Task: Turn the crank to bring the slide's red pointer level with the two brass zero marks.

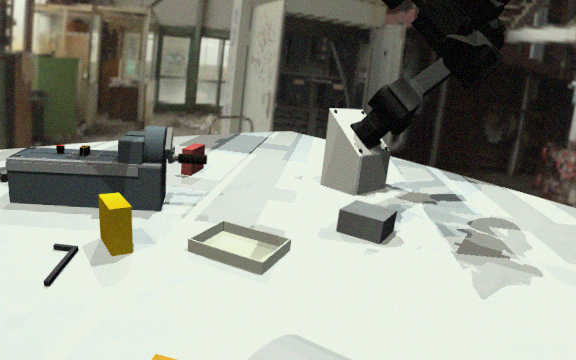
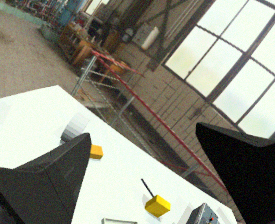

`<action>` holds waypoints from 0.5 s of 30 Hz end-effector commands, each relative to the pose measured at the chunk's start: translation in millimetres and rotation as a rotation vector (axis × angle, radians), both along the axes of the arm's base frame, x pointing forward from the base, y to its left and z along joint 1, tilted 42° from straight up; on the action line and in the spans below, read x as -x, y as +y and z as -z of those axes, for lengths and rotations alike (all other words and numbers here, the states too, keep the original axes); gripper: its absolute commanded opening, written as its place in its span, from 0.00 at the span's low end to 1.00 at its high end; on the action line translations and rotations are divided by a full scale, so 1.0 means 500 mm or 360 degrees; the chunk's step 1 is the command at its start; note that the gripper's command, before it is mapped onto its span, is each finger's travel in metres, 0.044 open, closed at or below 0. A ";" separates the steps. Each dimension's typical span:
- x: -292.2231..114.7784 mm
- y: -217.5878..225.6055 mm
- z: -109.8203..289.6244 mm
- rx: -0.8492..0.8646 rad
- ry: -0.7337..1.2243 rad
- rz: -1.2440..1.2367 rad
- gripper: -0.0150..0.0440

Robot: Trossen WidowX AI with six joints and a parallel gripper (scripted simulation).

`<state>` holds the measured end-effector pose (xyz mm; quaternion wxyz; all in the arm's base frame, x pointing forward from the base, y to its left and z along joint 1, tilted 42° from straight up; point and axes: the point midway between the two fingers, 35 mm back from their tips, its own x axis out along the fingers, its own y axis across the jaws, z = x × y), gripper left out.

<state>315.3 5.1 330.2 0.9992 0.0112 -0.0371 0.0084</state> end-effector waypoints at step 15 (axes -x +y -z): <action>-0.124 -0.071 0.081 -0.0074 0.0374 0.0023 1.00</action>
